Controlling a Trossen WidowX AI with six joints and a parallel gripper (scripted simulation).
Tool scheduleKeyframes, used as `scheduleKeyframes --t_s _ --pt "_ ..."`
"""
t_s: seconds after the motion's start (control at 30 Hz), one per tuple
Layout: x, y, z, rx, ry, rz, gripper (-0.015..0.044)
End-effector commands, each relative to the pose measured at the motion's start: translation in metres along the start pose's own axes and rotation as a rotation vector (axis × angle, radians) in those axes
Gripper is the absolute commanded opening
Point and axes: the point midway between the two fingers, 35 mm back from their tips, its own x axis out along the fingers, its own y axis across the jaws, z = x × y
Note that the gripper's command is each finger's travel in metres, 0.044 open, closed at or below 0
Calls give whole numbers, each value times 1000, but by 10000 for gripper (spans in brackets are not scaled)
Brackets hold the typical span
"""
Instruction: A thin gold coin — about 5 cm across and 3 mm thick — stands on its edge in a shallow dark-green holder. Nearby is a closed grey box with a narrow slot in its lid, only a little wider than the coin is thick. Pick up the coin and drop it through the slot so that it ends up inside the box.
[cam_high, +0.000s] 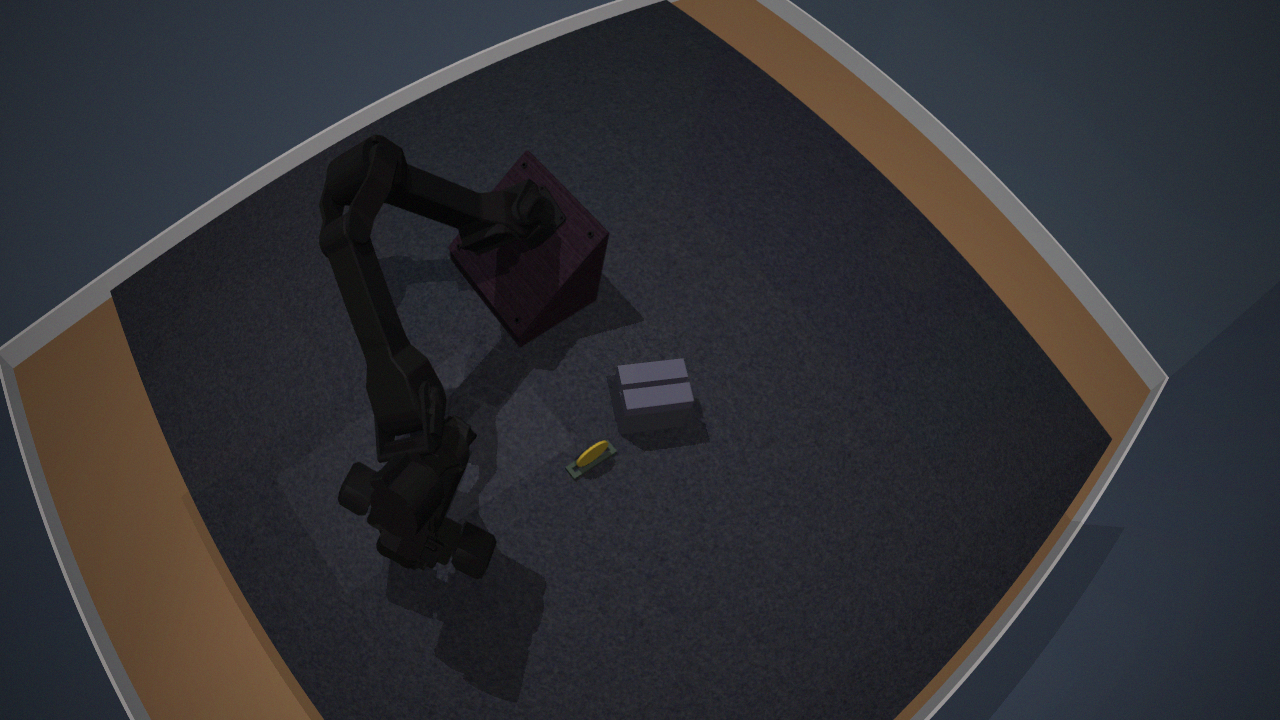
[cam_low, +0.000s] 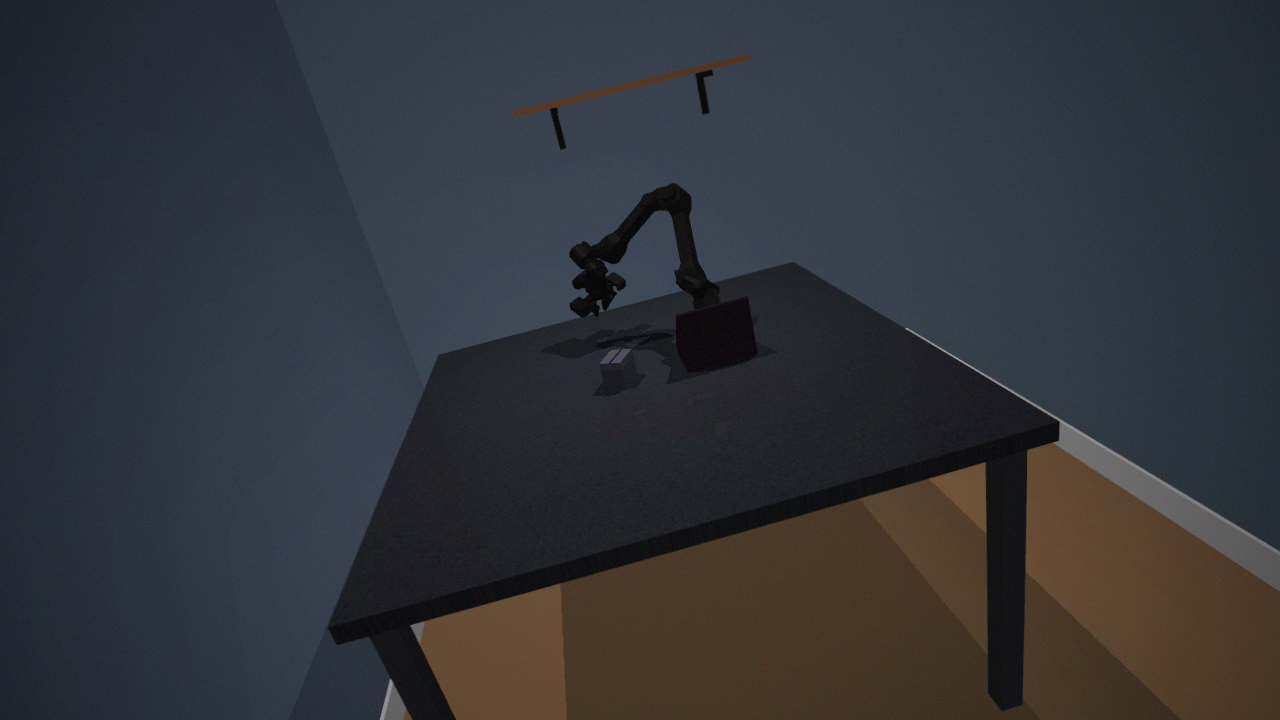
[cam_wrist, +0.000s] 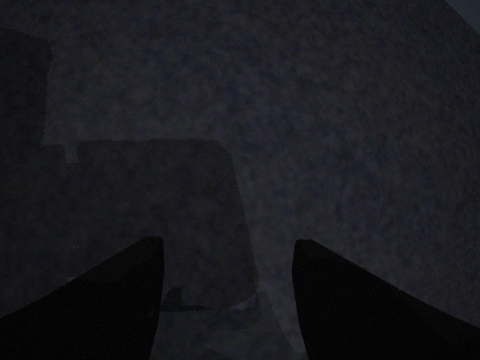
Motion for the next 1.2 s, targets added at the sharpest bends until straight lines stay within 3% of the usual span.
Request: scheduleKeyframes --t_s 0.0,0.3,0.6,1.17 --pt "-29 64 -30 -451 55 182 161" --pt "-102 136 -102 -1380 49 480 161" --pt "-177 145 -171 -2382 -65 703 161" --pt "-178 144 -176 -2449 -75 714 161"
